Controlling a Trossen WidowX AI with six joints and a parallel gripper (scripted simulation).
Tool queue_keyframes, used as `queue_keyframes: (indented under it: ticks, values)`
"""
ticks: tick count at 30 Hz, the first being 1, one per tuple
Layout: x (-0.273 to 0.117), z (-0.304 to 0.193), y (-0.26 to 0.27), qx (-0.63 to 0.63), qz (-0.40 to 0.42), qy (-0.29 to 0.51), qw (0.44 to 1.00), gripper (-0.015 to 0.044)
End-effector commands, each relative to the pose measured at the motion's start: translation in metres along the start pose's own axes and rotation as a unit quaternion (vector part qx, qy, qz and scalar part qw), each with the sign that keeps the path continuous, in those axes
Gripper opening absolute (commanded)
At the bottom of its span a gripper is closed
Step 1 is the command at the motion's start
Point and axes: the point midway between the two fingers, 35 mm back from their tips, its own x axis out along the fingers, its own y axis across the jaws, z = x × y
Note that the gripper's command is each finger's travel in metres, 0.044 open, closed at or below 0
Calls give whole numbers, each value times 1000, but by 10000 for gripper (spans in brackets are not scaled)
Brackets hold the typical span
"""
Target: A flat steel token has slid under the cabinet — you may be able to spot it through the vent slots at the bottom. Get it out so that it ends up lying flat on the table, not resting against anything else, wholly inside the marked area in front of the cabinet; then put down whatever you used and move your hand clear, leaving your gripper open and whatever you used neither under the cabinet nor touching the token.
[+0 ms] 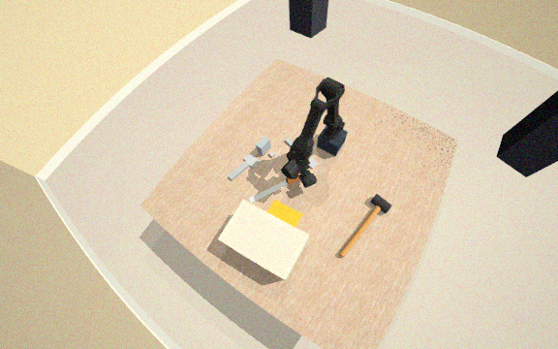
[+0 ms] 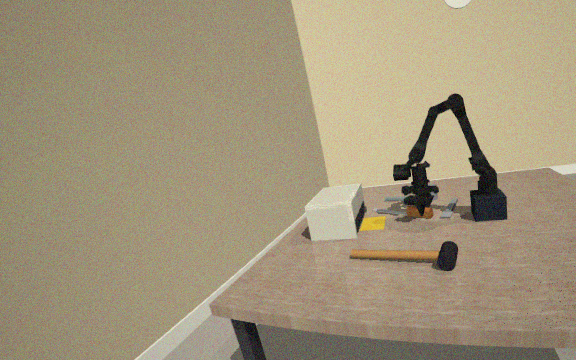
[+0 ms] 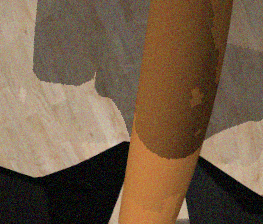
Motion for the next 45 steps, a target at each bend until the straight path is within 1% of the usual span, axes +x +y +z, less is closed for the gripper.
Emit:
queue_keyframes:
  ticks: [1, 45]
  values:
    - [-1, 0, 6, -2, 2, -1, 1000, 0]
    - [-1, -23, 44, -2, 3, -1, 1000, 0]
